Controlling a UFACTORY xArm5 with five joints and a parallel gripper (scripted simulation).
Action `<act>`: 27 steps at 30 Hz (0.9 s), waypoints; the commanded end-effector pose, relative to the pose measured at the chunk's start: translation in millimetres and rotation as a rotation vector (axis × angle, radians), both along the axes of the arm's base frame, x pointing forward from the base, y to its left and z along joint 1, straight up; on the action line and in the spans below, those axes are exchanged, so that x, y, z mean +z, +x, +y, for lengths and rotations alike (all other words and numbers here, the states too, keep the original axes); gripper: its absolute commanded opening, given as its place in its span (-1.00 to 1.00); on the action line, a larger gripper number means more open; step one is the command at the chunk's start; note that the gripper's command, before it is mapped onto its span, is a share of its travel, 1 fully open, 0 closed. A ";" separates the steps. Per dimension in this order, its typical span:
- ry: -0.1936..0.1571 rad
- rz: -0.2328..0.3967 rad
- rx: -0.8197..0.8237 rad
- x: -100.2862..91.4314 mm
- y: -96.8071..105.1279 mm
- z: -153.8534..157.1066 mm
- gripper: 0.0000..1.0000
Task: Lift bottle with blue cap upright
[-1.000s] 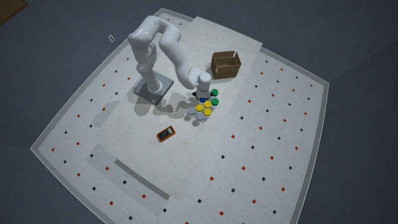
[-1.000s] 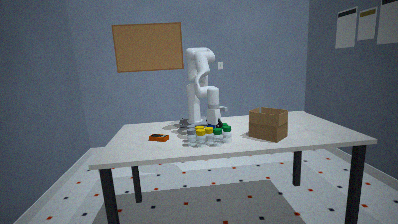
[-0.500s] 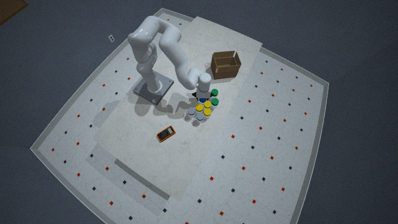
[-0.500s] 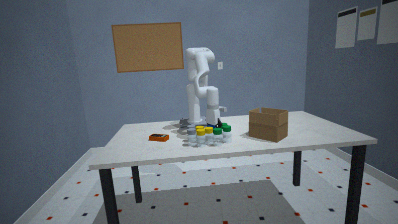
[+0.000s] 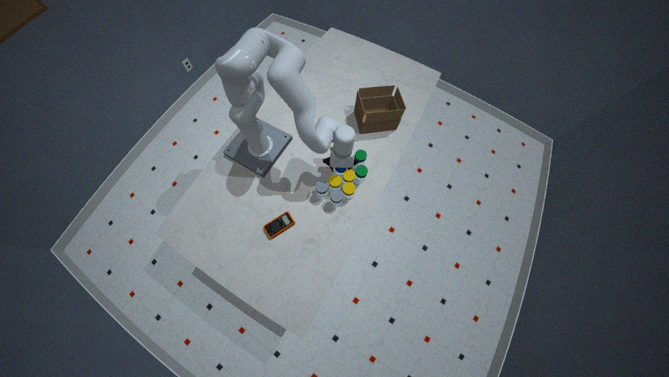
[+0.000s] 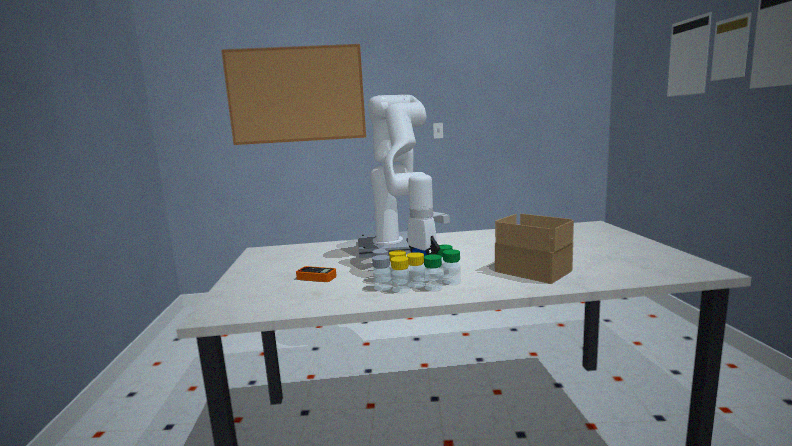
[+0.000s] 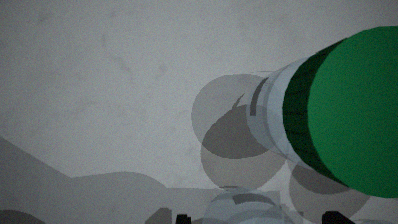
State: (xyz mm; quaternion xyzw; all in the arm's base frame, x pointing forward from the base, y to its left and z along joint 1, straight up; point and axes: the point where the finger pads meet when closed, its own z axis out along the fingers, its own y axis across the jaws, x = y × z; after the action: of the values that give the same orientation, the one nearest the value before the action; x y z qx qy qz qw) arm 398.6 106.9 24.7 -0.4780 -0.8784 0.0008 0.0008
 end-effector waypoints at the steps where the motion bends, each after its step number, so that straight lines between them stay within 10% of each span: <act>1: 0.002 -0.003 0.000 0.9 2.3 -1.4 0.58; 27: 0.002 -0.003 0.000 13.1 6.6 -8.2 0.58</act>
State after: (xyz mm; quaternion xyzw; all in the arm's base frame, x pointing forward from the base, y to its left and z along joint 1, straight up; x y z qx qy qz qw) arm 403.9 98.4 31.6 -0.4779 -0.8784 0.0010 0.0010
